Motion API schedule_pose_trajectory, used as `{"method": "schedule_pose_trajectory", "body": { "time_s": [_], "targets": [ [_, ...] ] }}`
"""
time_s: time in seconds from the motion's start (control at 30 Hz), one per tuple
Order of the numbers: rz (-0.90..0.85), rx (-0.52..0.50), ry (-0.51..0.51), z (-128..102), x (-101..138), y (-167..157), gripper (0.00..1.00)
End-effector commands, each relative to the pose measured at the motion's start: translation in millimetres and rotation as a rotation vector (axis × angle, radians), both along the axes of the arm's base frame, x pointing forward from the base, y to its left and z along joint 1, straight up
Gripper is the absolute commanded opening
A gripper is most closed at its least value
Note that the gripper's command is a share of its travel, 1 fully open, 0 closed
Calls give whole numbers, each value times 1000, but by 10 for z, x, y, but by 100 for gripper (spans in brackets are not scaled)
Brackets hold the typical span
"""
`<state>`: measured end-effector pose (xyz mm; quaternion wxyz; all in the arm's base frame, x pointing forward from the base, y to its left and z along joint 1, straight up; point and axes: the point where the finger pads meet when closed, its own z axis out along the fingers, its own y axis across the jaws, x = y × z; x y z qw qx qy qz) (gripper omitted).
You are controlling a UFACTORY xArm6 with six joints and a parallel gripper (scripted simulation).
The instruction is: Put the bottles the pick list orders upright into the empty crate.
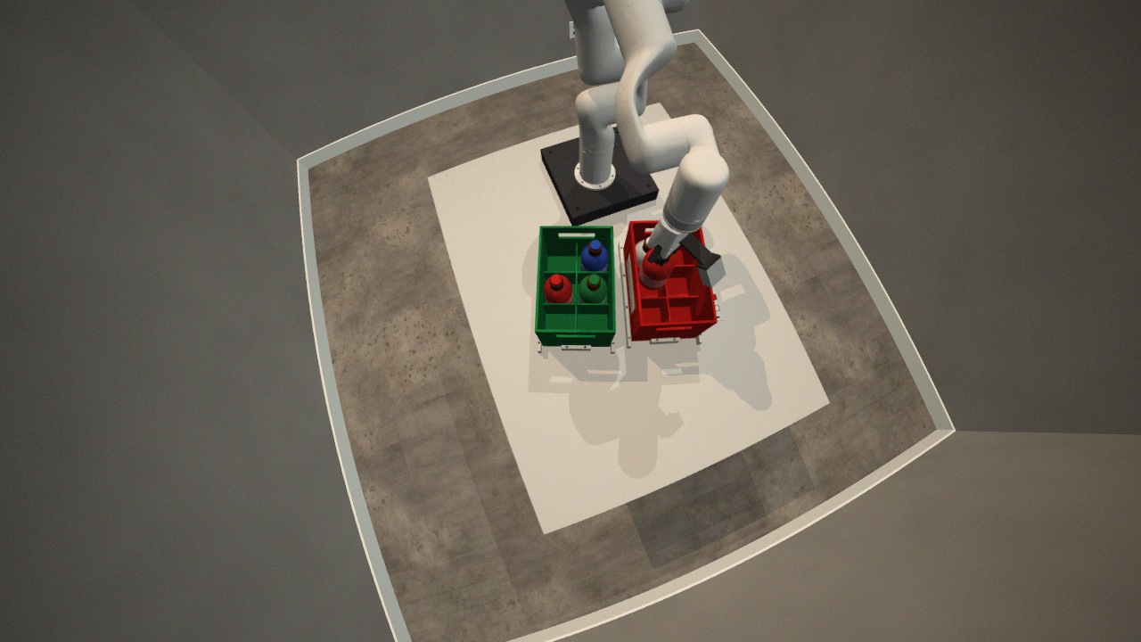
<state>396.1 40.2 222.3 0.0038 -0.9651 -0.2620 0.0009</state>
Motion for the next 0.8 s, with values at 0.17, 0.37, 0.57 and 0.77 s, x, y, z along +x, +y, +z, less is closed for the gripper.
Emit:
{"method": "schedule_pose_trajectory", "body": {
  "time_s": [0.17, 0.37, 0.57, 0.77],
  "targets": [
    [0, 0, -5, -78, 11, 2, 0],
    [0, 0, -5, -117, 12, 2, 0],
    [0, 0, -5, -178, 12, 3, 0],
    [0, 0, -5, -238, 11, 3, 0]
  ]
}}
